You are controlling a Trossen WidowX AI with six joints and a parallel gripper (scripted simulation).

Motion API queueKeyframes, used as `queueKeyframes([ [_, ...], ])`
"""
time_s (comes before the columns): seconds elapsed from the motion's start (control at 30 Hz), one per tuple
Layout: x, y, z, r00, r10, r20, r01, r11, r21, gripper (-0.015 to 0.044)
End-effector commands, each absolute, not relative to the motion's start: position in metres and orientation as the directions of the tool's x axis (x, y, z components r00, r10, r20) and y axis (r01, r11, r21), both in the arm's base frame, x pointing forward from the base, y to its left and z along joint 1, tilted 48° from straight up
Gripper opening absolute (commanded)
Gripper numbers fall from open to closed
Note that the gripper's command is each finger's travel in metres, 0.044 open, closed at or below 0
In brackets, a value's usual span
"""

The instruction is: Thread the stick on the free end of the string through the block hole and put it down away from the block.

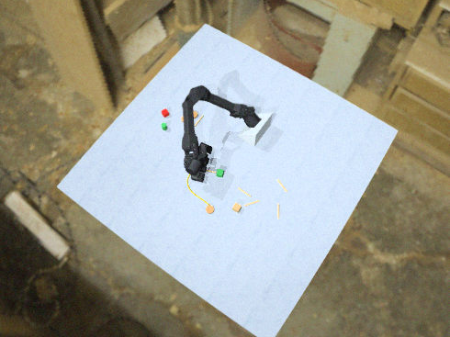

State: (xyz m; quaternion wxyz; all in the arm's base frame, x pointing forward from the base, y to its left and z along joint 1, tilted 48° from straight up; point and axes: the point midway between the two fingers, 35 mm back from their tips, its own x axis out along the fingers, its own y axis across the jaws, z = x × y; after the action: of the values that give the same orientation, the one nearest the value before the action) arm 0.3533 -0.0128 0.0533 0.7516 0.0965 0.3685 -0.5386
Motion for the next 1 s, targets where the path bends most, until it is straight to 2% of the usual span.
queueKeyframes([
  [0.0, 0.351, -0.014, 0.050, 0.141, -0.741, -0.657, 0.882, 0.396, -0.257, 0.0000],
  [0.97, 0.339, 0.000, 0.031, 0.142, -0.741, -0.656, 0.881, 0.396, -0.257, 0.0000],
])
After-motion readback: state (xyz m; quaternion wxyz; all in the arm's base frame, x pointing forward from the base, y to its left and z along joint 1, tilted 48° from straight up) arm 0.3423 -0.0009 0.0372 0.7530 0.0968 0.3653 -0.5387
